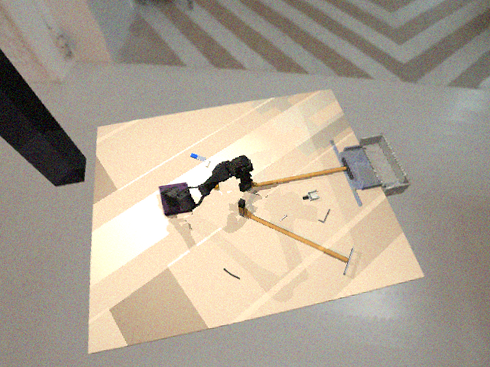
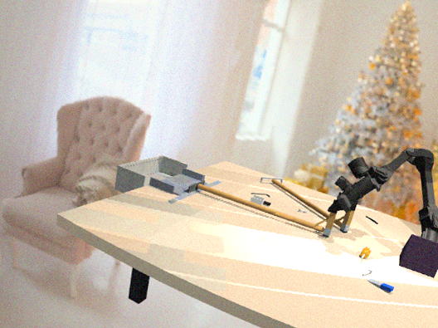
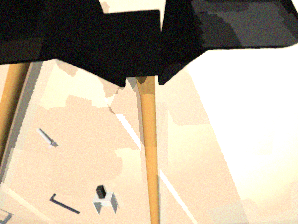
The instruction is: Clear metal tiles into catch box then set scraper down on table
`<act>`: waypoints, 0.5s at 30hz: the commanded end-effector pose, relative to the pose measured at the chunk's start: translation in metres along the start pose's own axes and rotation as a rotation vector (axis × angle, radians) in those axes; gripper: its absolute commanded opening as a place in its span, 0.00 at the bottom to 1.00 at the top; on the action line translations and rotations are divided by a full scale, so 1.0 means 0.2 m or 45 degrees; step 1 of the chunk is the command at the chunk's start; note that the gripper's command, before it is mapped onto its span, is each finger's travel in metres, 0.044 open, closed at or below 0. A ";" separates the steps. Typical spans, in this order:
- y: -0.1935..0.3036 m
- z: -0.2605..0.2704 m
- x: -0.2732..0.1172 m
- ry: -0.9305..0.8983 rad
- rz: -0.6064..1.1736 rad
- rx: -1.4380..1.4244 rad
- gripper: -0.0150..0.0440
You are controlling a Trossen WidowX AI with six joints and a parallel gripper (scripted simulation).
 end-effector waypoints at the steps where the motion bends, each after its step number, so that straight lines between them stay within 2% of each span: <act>1: 0.00 -0.01 -0.03 0.006 -0.022 0.018 0.25; 15: 0.07 -0.01 -0.07 0.005 -0.023 0.017 0.25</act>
Point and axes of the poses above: the point midway between the two fingers, 35 mm back from their tips, its own x axis out along the fingers, its own z axis across the jaws, y = z × x, the point moved 10 cm from there along -x, back along the fingers, and after that the axes turned 4 degrees about -x, right-handed, at the moved point
